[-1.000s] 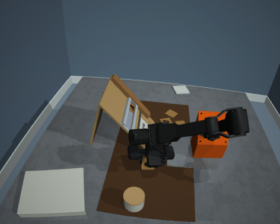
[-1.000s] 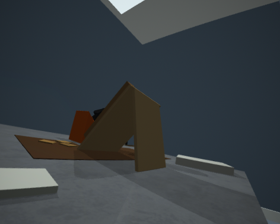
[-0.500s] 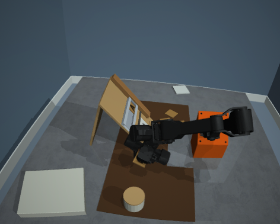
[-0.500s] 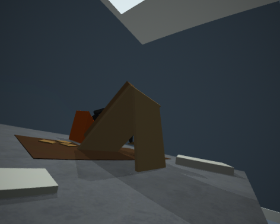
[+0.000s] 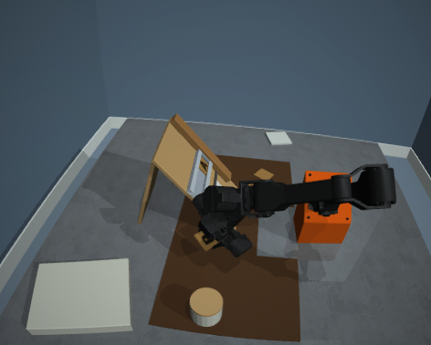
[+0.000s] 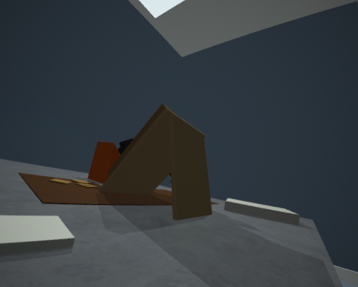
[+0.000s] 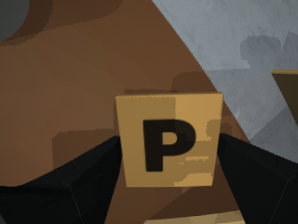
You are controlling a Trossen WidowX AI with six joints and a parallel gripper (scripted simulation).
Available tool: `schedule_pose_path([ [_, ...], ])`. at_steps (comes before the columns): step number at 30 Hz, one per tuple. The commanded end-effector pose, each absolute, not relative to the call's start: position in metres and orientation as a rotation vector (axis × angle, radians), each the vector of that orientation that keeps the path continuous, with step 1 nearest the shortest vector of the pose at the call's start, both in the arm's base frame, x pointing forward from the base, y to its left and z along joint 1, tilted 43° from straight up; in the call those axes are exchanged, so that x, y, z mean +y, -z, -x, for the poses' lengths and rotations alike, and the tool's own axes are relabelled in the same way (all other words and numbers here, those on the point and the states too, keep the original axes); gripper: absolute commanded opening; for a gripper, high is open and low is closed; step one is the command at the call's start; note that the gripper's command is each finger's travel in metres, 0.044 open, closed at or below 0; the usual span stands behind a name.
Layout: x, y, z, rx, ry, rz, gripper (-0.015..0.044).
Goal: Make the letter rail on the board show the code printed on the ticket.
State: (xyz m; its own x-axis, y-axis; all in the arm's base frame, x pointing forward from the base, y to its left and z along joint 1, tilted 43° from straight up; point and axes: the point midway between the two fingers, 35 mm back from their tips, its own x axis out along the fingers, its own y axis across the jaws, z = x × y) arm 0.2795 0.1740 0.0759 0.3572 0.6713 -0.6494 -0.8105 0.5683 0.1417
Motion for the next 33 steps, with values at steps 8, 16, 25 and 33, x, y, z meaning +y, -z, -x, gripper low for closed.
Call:
schedule_pose_path([
  [8,0.161,-0.092,-0.296,0.761,-0.739,-0.112,0.0],
  [16,0.153,-0.104,-0.306,0.76,-0.601,-0.356,0.0],
  [25,0.142,-0.119,-0.316,0.737,-0.467,-0.635,0.0],
  [33,0.142,-0.121,-0.317,0.734,-0.458,-0.657,0.0],
])
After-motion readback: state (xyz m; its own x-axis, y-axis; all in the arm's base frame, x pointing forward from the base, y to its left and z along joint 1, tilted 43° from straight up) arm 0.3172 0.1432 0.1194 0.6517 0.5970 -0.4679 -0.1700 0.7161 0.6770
